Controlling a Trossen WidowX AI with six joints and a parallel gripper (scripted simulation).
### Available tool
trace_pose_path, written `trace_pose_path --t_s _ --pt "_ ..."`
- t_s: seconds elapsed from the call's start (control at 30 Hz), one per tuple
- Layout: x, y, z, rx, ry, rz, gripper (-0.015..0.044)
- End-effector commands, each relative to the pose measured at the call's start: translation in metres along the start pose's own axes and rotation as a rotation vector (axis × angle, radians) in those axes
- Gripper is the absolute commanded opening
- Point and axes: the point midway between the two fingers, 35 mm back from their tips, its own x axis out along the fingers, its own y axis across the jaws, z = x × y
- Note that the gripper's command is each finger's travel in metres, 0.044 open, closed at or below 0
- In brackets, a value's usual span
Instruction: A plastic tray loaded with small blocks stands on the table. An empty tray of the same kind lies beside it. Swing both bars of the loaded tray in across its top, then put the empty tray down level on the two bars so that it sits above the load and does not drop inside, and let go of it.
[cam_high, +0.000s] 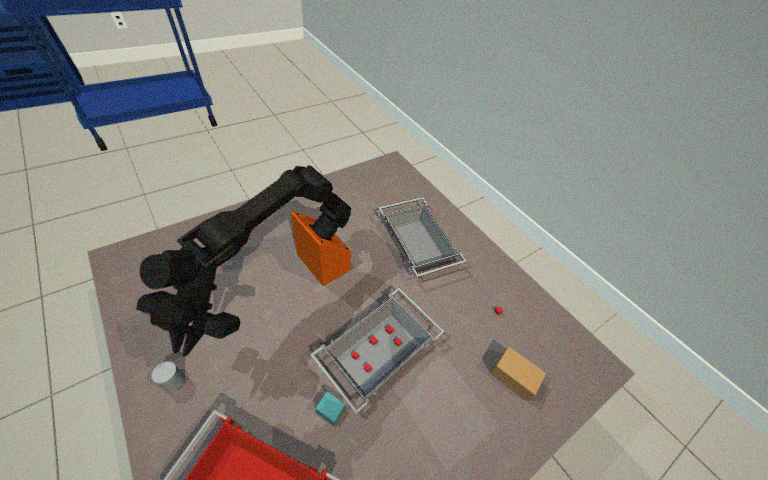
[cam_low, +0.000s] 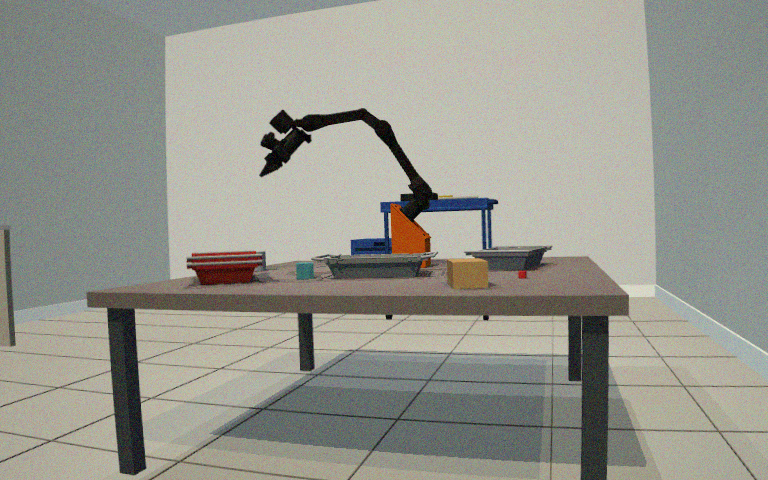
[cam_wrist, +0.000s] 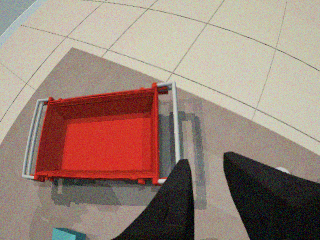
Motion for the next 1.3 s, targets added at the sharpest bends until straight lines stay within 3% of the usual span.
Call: trace_pose_path --t_s 0.0,0.3,0.57,1.27 --pt "0.031 0.059 -0.031 -0.197 0.131 0.061 0.0083" --pt "0.076 0.180 -0.128 -0.652 0.429 0.220 0.0083" --pt "0.093 0.256 -0.235 -1.001 0.689 0.384 0.0083" --pt "0.137 0.260 -0.287 -1.025 0.710 0.400 0.0083"
